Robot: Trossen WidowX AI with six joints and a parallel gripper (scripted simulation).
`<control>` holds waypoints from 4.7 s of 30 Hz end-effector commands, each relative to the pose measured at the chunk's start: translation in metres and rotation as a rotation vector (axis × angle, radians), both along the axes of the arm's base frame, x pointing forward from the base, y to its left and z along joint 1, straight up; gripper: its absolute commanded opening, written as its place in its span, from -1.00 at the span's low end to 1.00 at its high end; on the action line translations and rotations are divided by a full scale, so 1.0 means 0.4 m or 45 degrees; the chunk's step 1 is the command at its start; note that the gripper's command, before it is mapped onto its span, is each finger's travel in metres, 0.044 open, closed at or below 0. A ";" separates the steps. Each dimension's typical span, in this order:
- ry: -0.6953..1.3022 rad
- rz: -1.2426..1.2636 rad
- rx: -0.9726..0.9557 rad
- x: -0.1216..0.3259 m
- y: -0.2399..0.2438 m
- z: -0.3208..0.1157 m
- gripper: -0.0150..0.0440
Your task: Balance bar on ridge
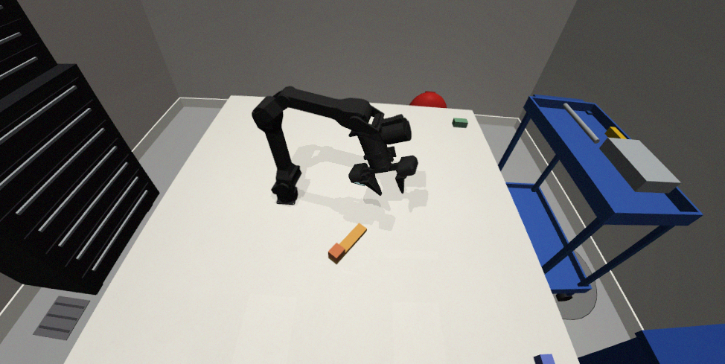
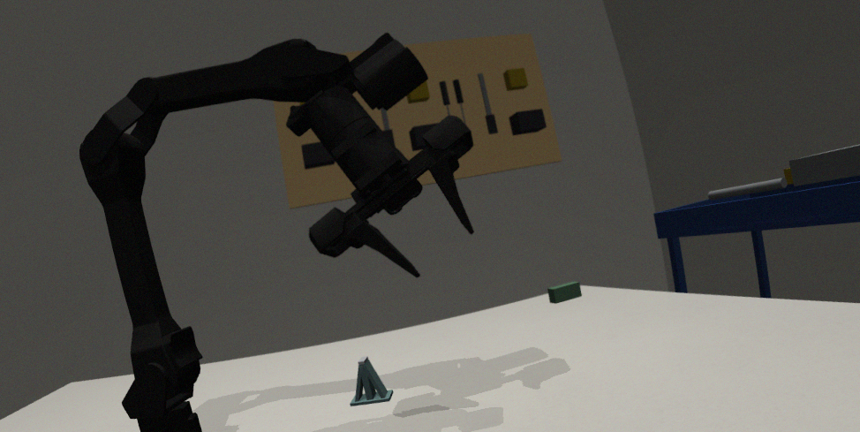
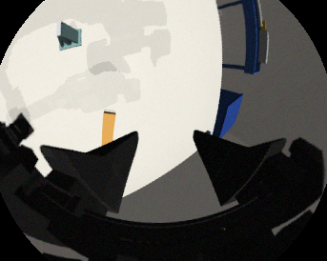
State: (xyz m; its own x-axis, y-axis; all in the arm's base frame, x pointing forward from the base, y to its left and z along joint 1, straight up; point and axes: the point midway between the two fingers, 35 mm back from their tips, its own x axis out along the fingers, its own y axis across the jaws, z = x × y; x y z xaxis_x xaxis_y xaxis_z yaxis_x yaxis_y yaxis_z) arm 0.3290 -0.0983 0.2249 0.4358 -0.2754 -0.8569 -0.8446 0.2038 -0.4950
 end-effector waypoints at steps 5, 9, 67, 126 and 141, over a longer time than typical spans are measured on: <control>0.162 -0.117 0.111 -0.056 -0.059 -0.075 0.58; 0.238 -0.183 0.175 -0.091 -0.088 -0.107 0.58; 0.476 -0.434 0.450 -0.225 -0.162 -0.441 0.58; 0.476 -0.433 0.449 -0.223 -0.163 -0.222 -0.49; 0.463 -0.500 0.467 -0.212 -0.130 -0.169 -0.49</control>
